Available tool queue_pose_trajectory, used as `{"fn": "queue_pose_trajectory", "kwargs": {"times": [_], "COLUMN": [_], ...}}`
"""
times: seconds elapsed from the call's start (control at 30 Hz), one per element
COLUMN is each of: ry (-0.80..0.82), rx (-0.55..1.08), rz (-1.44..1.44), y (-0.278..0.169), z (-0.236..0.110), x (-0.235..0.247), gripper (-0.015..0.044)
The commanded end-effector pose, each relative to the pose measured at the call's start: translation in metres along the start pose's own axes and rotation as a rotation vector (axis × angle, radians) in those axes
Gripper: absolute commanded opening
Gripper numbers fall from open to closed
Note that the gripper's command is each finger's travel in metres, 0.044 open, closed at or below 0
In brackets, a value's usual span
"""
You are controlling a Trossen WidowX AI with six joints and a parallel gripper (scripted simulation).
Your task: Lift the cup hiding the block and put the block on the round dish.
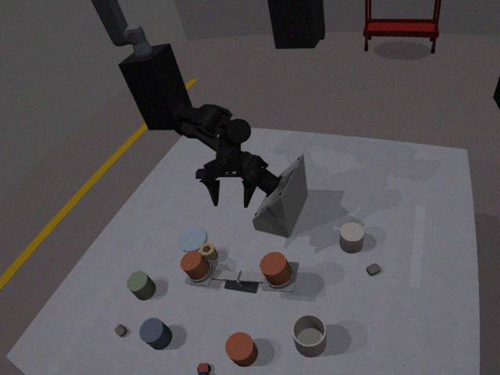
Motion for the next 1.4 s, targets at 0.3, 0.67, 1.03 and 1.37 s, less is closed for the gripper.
{"fn": "queue_pose_trajectory", "kwargs": {"times": [0.3,0.67,1.03,1.37], "ry": [-0.037,-0.116,-0.212,-0.336], "rx": [-0.033,0.105,0.217,0.314], "rz": [-0.14,0.173,0.464,0.763], "y": [-0.008,0.02,0.042,0.056], "z": [0.002,0.026,0.054,0.087], "x": [0.005,-0.012,-0.035,-0.061], "gripper": [0.044,0.044,0.044,0.044]}}
Point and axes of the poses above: the point midway between the two fingers, 35 mm back from their tips, its own z axis out along the fingers, its own x axis across the jaws, y = z × x, the point moved 3 cm from there along -z, back along the fingers, and after that the axes turned 3 degrees about z, right-handed, at the moved point
